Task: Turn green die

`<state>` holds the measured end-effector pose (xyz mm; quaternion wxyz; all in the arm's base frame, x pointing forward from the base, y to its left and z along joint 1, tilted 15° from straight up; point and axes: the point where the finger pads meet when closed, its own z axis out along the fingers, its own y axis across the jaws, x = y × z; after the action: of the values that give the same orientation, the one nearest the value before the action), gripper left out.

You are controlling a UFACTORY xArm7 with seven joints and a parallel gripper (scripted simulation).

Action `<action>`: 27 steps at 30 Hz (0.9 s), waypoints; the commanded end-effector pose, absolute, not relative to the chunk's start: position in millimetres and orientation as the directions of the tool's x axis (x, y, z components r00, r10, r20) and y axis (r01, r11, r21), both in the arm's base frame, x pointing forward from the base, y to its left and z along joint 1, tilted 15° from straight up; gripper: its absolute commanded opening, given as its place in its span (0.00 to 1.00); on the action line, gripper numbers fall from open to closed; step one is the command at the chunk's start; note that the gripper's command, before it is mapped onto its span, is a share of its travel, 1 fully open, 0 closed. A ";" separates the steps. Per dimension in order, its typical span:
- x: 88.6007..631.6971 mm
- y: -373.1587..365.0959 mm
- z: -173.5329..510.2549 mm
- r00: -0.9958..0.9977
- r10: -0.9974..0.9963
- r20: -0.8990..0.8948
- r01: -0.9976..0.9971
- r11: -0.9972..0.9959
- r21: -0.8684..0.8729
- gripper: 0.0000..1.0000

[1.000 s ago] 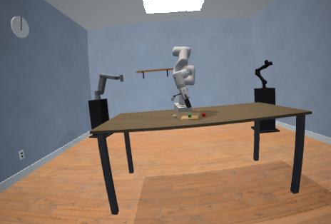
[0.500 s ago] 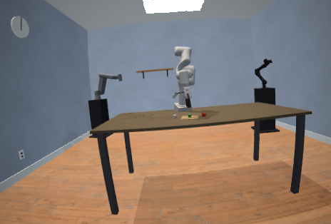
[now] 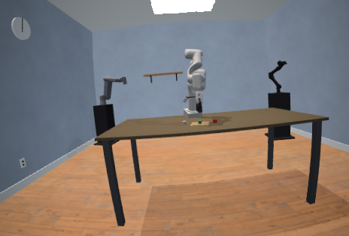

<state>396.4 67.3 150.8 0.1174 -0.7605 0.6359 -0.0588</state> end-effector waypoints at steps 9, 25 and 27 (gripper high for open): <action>397.1 67.2 154.0 0.185 -0.981 -0.059 -0.952 -0.164 -0.257 1.00; 382.6 61.0 211.7 0.185 -0.981 -0.059 -0.952 -0.164 -0.257 1.00; 380.2 60.0 221.3 0.185 -0.981 -0.059 -0.952 -0.164 -0.257 1.00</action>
<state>385.4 62.3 199.8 0.1180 -0.7605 0.6357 -0.0599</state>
